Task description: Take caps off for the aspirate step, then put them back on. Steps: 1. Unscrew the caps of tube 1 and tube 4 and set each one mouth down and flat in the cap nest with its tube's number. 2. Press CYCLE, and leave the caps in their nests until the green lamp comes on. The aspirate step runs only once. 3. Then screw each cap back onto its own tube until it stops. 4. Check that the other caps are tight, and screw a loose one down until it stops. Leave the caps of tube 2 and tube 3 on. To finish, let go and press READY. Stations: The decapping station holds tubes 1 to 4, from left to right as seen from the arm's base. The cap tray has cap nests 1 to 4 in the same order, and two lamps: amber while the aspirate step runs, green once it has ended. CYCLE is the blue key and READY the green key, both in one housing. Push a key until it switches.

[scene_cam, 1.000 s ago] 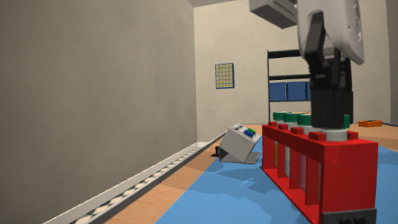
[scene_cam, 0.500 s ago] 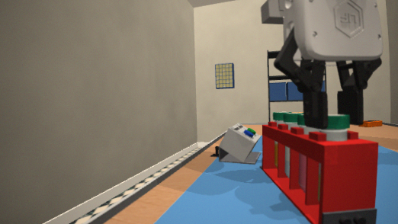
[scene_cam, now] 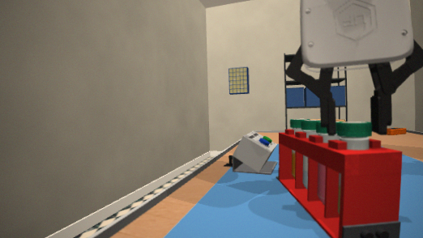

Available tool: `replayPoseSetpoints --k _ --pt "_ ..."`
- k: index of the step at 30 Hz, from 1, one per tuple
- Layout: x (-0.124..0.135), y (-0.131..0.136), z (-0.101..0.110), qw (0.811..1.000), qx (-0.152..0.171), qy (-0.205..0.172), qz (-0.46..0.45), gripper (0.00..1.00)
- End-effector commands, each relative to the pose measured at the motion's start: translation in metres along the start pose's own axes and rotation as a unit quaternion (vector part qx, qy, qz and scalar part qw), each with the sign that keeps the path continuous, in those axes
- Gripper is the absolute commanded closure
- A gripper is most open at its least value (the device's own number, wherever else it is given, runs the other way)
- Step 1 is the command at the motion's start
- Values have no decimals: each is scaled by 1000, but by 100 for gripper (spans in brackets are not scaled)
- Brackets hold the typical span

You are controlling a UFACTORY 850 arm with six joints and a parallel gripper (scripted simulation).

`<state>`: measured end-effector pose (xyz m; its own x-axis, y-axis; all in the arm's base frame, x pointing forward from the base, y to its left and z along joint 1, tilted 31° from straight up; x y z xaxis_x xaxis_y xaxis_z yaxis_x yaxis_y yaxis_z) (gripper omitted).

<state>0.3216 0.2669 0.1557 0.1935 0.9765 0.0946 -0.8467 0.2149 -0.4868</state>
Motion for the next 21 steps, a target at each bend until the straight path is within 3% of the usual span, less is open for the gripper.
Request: replayPoseSetpoints --k 1,4,12,13,21 --pt "-4 1 0 993 -5 -24 -113 54" --pt "-4 1 0 982 -3 -23 -187 54" --pt "-4 1 0 982 -3 -24 -189 54" --pt "-4 1 0 982 -3 -24 -189 100" --pt "-4 1 0 982 -3 -24 -189 100"
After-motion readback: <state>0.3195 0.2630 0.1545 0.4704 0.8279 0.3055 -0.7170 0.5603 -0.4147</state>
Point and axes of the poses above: the point where the finger pads meet when closed, its own z axis back along the fingers, its own y axis across the jaws, x = y × z, the point moved 10 cm from there along z, back along the fingers, and after that the axes turned 11 degrees about -z, right-handed, at the moved point
